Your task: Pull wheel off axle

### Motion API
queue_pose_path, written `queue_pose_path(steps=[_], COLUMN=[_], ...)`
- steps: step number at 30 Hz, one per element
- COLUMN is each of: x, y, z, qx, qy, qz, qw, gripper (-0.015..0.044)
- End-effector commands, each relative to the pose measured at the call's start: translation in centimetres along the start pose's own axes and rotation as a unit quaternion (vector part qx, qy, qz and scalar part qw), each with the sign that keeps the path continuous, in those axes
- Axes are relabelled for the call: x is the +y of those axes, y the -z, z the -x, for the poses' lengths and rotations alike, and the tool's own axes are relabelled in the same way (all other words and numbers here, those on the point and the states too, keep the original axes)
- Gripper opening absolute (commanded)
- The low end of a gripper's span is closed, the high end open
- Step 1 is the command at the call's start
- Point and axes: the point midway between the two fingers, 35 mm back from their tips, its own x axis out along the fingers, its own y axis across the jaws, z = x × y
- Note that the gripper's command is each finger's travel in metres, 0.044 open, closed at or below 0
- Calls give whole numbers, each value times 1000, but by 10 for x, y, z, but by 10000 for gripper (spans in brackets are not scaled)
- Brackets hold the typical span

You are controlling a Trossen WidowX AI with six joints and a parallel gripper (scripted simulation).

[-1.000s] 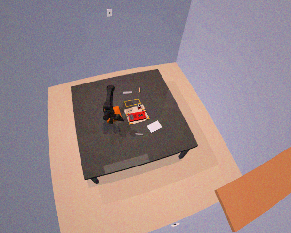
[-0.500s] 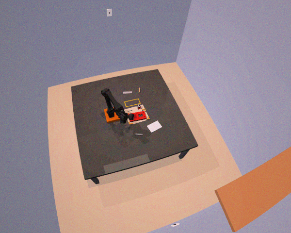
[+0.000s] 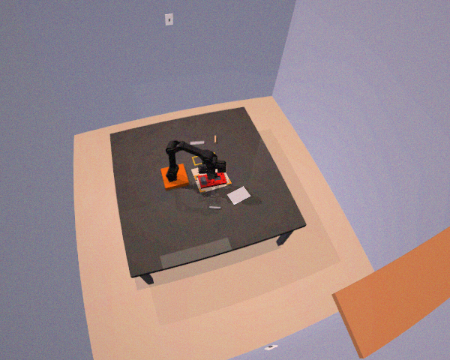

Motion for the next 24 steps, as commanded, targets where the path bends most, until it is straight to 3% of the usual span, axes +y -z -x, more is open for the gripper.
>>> queue_pose_path(steps=[1,13,24], x=[13,21,18], y=[42,150,147], z=[-26,-79,-96], qx=[-24,-117,-119], qy=[49,108,108], qz=[55,149,151], qw=[997,976,975], gripper=[300,300,300])
